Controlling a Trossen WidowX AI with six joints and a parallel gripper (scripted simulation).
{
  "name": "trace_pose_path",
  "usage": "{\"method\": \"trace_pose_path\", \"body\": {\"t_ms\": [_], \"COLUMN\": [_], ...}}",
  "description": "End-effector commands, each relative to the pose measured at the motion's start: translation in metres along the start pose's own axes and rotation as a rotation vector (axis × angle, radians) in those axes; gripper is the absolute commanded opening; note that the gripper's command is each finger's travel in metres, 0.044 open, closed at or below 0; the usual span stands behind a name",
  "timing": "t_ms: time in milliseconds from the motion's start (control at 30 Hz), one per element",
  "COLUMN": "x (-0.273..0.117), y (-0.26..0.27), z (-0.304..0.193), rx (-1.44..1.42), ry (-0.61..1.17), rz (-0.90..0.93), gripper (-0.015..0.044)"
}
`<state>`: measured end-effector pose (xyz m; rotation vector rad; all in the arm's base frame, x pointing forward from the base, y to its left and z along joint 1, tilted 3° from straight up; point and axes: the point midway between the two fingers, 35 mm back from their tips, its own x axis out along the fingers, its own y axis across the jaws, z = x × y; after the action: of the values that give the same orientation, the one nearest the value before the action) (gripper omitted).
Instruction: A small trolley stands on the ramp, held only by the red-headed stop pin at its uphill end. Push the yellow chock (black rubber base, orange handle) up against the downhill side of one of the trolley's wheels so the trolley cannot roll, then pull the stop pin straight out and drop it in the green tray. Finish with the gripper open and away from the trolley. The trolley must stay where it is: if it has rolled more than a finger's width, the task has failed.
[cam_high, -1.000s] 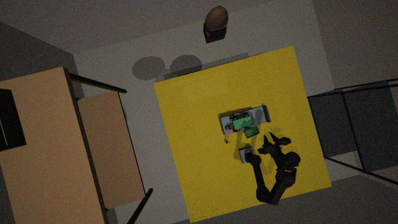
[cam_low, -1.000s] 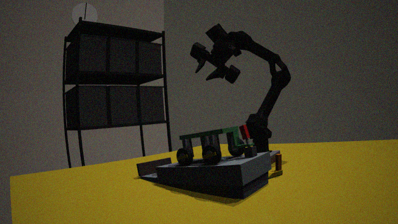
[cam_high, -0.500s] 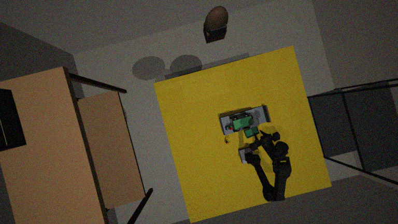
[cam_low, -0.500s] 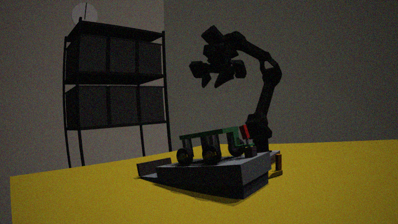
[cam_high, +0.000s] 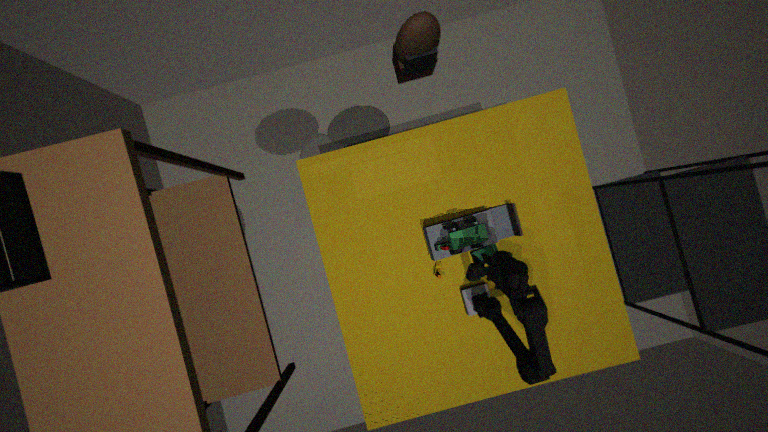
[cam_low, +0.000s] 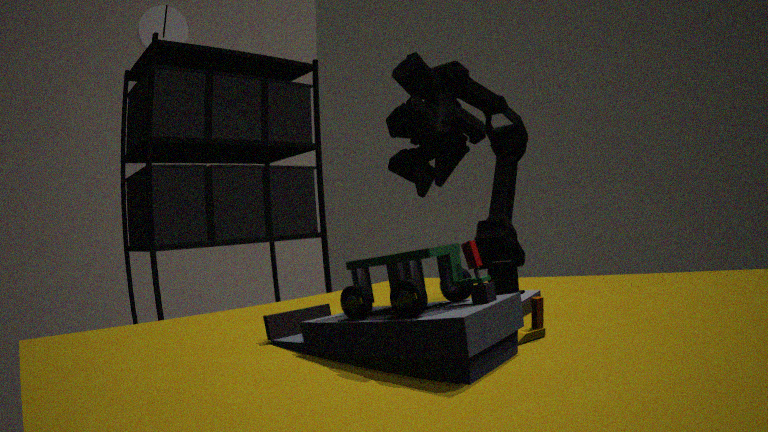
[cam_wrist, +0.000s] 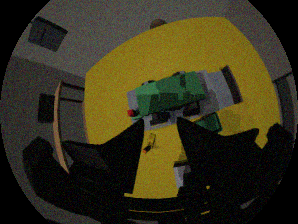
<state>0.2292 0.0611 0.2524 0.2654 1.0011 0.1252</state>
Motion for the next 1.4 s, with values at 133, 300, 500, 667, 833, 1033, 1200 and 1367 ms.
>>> {"method": "trace_pose_path", "body": {"t_ms": [133,300,500,667,833,1033,1200,1367], "x": [0.020,0.031,0.042,0.050,0.057,0.064,0.068,0.072], "y": [0.016,0.026,0.038,0.048,0.056,0.065,0.071,0.076], "z": [-0.020,-0.033,-0.050,-0.066,-0.082,-0.102,-0.119,-0.137], "rx": [0.293,0.477,0.691,0.864,1.033,1.228,1.384,1.536], "ry": [0.110,0.168,0.224,0.256,0.270,0.262,0.231,0.179], "rz": [-0.024,-0.059,-0.123,-0.191,-0.271,-0.374,-0.464,-0.550], "gripper": [0.0190,0.0190,0.0190,0.0190,0.0190,0.0190,0.0190,0.0190]}}
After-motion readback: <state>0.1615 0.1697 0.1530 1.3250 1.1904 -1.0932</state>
